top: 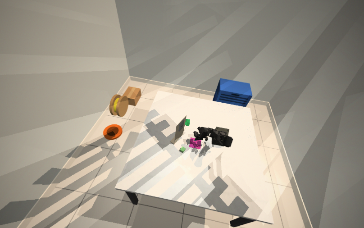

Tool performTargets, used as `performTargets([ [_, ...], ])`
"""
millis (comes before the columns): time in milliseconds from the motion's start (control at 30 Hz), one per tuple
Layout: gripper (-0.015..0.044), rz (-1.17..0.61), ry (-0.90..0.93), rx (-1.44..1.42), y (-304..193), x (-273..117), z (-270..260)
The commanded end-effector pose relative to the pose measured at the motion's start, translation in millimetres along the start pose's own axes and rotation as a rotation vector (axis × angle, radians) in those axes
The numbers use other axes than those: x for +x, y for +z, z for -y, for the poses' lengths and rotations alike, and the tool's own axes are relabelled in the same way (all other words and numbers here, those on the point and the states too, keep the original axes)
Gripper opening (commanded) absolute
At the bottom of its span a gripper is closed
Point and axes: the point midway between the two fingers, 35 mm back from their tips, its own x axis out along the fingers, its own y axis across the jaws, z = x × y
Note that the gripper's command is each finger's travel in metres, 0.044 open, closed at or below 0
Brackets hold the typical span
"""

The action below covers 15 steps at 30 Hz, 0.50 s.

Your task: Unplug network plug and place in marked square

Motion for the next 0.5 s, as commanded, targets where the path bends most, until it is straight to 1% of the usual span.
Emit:
performTargets([
  [0,0.0000,0.005,-0.011,0.017,1.1,1.8,5.7],
  [467,0.0000,0.006,-0.012,0.017,1.2,7.5,9.6],
])
